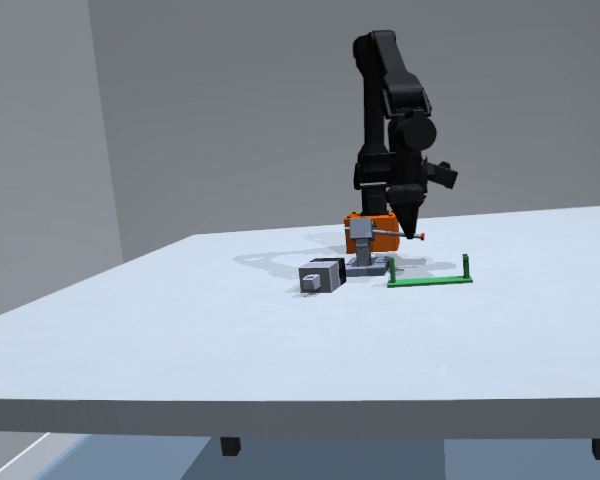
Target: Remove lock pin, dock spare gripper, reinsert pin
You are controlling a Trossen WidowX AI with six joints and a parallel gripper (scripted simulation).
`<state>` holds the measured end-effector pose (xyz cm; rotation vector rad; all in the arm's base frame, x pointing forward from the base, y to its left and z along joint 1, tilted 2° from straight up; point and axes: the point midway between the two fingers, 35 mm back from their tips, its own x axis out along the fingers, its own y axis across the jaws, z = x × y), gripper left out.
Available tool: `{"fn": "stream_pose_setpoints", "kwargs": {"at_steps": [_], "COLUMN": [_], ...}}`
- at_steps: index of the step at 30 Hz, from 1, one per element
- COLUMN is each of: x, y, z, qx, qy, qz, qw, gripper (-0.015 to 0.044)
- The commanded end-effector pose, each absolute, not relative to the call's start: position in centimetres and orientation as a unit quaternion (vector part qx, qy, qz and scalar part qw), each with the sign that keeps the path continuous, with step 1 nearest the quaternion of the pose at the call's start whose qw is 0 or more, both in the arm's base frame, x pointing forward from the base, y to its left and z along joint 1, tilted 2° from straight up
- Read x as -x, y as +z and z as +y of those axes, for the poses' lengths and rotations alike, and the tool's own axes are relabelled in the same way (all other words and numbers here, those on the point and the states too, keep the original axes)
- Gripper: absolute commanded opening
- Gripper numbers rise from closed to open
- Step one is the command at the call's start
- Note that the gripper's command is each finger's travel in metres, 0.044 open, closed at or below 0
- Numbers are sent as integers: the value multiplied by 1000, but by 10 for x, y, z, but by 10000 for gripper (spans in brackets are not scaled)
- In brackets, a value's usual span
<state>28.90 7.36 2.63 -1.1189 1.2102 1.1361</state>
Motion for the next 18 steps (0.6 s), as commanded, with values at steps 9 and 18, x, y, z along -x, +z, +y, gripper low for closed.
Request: {"fn": "stream_pose_setpoints", "kwargs": {"at_steps": [9, 18], "x": [-286, -286], "y": [4, 1], "z": [73, 73], "qx": [469, 469], "qy": [482, 482], "qz": [511, 511], "qw": [535, 535], "gripper": [300, 300]}}
